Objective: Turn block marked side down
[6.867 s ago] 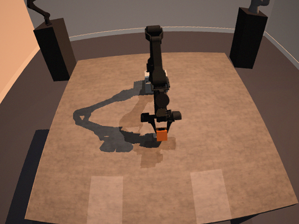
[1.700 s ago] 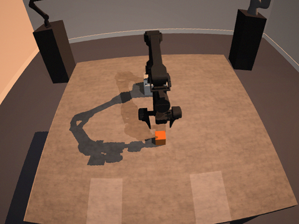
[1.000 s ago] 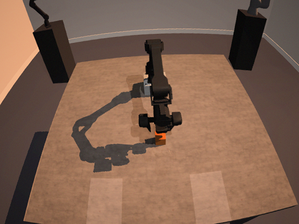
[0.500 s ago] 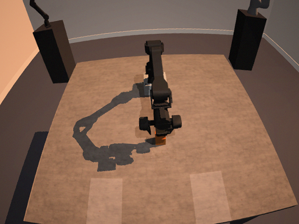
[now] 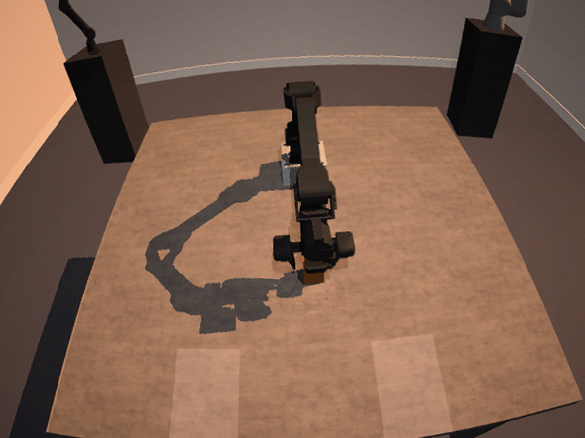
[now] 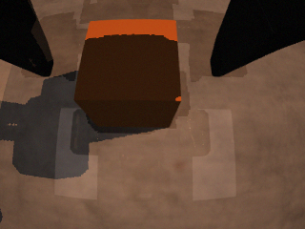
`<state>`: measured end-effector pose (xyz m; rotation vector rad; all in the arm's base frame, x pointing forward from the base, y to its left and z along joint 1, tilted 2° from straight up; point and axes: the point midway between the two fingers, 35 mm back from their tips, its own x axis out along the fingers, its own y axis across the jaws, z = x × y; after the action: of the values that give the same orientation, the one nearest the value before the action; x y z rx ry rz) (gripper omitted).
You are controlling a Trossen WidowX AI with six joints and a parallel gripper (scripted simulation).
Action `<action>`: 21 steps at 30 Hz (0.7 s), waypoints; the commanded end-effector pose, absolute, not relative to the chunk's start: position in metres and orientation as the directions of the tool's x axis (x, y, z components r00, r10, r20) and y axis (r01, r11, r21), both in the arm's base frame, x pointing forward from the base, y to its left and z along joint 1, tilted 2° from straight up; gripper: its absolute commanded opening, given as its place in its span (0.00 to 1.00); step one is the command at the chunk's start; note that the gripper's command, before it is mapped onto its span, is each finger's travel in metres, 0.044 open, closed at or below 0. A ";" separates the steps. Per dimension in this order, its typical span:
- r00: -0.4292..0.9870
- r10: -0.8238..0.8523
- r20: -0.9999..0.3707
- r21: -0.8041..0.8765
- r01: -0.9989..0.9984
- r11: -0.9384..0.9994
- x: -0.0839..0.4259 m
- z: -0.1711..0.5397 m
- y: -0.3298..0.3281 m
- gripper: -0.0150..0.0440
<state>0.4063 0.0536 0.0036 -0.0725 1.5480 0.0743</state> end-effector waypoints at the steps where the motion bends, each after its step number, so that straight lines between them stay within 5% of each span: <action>1: 0.010 0.004 -1.000 0.003 -0.094 0.996 0.403 -0.008 0.054 1.00; 6: 0.010 0.004 -1.000 0.003 -0.094 0.996 0.403 -0.012 0.054 1.00; 15: 0.010 0.004 -1.000 0.003 -0.094 0.996 0.403 -0.012 0.054 0.60; 21: 0.010 0.004 -1.000 0.003 -0.094 0.996 0.403 -0.012 0.054 0.53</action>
<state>0.4040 0.0538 -0.0105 -0.0717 1.5562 0.0768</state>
